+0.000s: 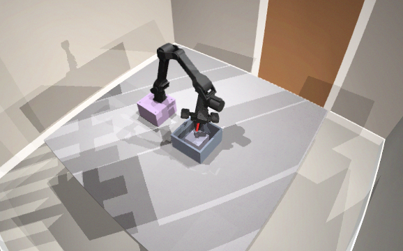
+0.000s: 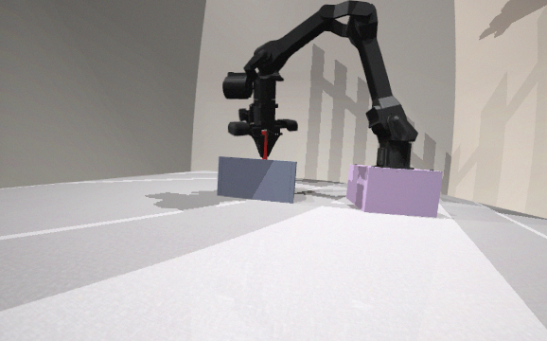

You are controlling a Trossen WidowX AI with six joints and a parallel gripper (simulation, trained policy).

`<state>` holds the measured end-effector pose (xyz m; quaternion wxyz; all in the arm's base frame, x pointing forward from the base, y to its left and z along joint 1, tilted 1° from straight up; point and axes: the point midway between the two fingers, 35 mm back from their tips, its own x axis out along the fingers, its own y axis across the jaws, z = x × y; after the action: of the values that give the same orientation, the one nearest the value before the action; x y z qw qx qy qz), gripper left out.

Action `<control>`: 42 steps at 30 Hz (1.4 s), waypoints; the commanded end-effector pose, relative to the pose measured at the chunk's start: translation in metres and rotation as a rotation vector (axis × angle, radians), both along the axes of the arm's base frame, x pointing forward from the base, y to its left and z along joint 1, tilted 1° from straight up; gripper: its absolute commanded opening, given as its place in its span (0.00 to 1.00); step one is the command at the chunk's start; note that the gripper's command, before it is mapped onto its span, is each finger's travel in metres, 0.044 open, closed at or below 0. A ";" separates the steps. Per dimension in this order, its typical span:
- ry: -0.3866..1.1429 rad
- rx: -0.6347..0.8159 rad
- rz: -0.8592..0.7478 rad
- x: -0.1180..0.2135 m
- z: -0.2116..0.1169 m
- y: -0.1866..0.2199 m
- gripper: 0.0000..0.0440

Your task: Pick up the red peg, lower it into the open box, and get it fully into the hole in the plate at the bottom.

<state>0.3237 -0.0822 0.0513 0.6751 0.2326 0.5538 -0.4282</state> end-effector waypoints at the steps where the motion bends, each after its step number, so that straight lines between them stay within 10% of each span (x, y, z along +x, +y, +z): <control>1: 0.006 0.028 0.031 0.005 -0.012 -0.006 0.00; 14: 0.042 0.112 0.125 0.015 -0.042 -0.018 0.39; 26: -0.014 0.195 0.140 0.061 -0.027 -0.026 1.00; 42: -0.126 0.244 0.181 0.104 -0.004 -0.022 1.00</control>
<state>0.3689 -0.1132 0.0293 0.6386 0.2629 0.6506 -0.3158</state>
